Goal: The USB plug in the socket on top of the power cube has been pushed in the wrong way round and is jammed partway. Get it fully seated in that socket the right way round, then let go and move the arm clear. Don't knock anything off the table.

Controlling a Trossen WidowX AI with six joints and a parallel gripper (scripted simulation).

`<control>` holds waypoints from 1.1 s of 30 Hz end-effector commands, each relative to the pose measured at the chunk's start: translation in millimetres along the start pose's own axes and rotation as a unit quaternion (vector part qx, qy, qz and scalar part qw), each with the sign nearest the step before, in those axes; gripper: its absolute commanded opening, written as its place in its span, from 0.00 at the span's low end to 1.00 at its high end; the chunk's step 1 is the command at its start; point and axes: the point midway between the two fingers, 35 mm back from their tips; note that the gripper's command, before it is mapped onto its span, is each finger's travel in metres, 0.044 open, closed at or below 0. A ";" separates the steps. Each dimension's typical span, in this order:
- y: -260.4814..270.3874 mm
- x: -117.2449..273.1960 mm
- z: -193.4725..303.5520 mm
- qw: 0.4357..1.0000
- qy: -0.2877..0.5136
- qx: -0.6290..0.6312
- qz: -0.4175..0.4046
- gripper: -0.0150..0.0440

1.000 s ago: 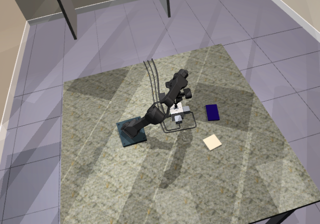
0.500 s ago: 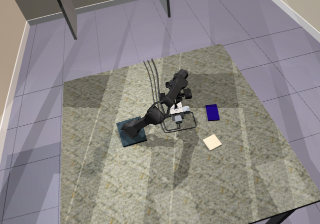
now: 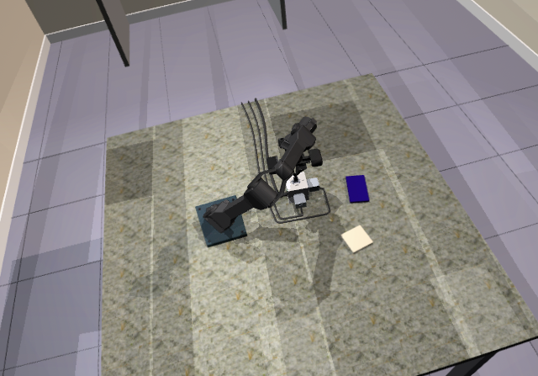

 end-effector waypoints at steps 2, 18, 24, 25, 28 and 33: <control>0.5 -1.1 0.9 1.000 0.002 0.002 0.001 0.25; 0.5 -3.1 1.1 1.000 0.002 0.002 0.001 0.25; 0.5 -3.8 1.2 1.000 0.002 0.002 0.001 0.25; 0.5 -3.9 1.2 1.000 0.002 0.002 0.001 0.25; 0.6 -4.3 1.2 1.000 0.002 0.002 0.001 0.25; 0.6 -4.9 1.3 1.000 0.002 0.002 0.001 0.25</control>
Point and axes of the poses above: the point midway between the two fingers, 35 mm back from their tips, its own x axis back along the fingers, its own y axis across the jaws, z = x × y, and after that the axes turned 13 degrees about x, right-handed
